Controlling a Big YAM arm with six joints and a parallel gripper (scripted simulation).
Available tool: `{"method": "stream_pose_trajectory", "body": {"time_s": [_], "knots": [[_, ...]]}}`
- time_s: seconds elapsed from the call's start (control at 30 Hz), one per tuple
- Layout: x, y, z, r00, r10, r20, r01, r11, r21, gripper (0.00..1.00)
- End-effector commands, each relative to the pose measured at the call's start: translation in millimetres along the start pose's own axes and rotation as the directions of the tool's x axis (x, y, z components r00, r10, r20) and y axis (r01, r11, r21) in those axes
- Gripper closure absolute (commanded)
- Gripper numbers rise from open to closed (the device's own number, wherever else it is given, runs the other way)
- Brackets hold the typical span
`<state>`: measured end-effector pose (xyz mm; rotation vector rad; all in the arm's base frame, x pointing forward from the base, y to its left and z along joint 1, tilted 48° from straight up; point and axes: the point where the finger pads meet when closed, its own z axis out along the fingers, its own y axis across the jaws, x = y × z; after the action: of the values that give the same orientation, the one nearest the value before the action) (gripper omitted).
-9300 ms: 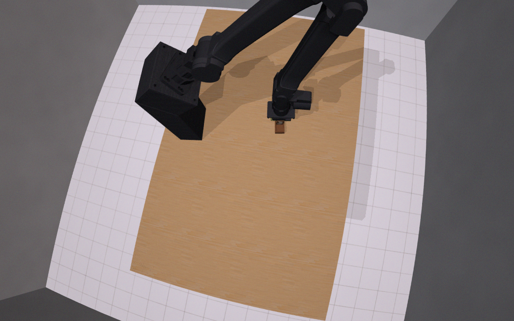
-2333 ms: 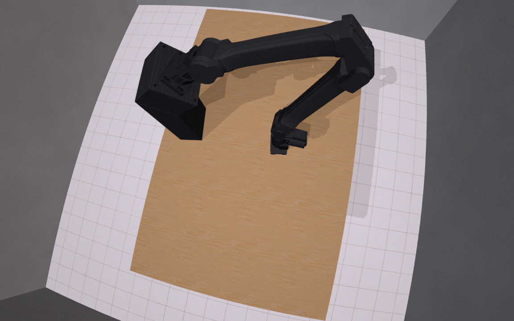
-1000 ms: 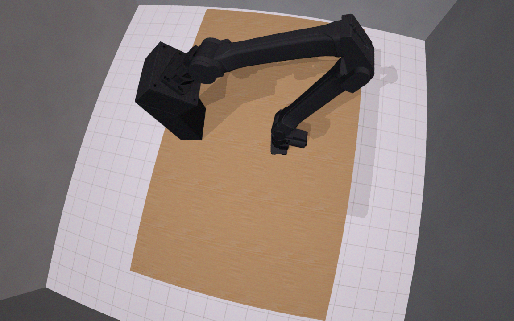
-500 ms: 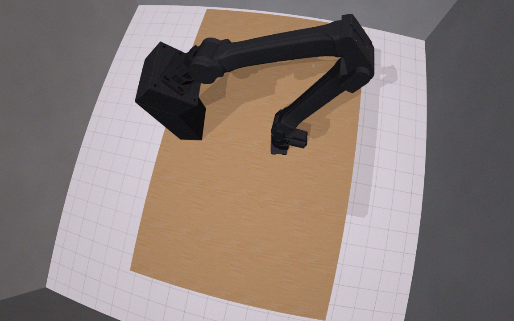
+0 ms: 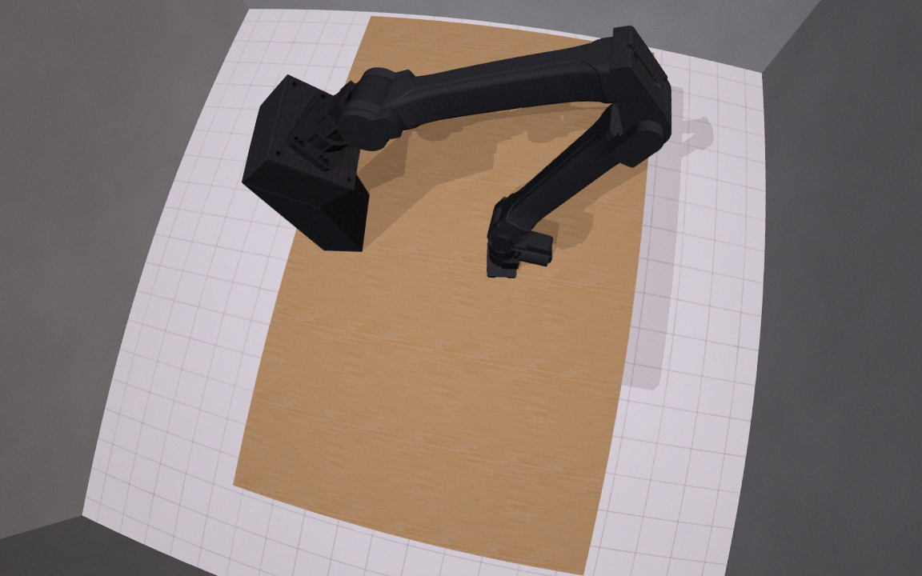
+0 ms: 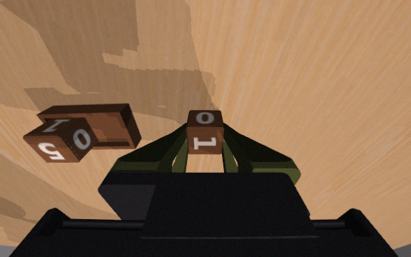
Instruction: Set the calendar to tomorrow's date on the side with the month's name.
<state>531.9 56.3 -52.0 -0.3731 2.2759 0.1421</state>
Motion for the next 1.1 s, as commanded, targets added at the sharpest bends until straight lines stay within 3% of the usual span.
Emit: {"method": "stream_pose_trajectory", "body": {"time_s": [0.0, 1.07], "knots": [[1.3, 3.4, -0.6, 1.0, 0.007, 0.001, -0.007, 1.0, -0.002, 0.74], [-3.4, 2.4, 1.3, 1.0, 0.005, 0.01, -0.005, 1.0, -0.001, 0.74]]}}
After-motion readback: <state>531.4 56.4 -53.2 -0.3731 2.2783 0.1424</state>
